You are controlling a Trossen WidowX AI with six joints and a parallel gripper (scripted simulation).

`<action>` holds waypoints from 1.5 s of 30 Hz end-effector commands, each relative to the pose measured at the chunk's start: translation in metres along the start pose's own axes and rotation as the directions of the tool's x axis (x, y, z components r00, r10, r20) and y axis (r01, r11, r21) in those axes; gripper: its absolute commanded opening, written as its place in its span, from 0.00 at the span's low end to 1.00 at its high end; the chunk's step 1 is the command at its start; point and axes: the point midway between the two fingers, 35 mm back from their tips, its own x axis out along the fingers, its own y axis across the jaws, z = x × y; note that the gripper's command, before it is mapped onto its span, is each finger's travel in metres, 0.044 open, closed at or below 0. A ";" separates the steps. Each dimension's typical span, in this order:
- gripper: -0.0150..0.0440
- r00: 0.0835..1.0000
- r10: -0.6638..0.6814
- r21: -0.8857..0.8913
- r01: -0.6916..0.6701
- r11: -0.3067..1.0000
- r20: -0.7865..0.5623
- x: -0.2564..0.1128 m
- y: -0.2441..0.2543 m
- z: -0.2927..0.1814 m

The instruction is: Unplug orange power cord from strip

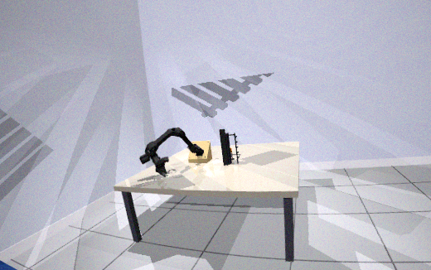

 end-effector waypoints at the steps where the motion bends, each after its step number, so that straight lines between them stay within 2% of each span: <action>1: 0.89 1.000 -0.001 -0.001 0.001 1.000 0.002 0.001 0.000 0.000; 9: 0.53 0.999 -0.005 0.010 0.004 1.000 0.052 0.028 -0.012 0.007; 25: 0.53 0.993 -0.010 0.121 -0.004 0.993 0.121 0.057 -0.054 0.035; 45: 0.53 0.964 -0.024 0.042 0.014 0.999 0.266 0.121 -0.118 0.094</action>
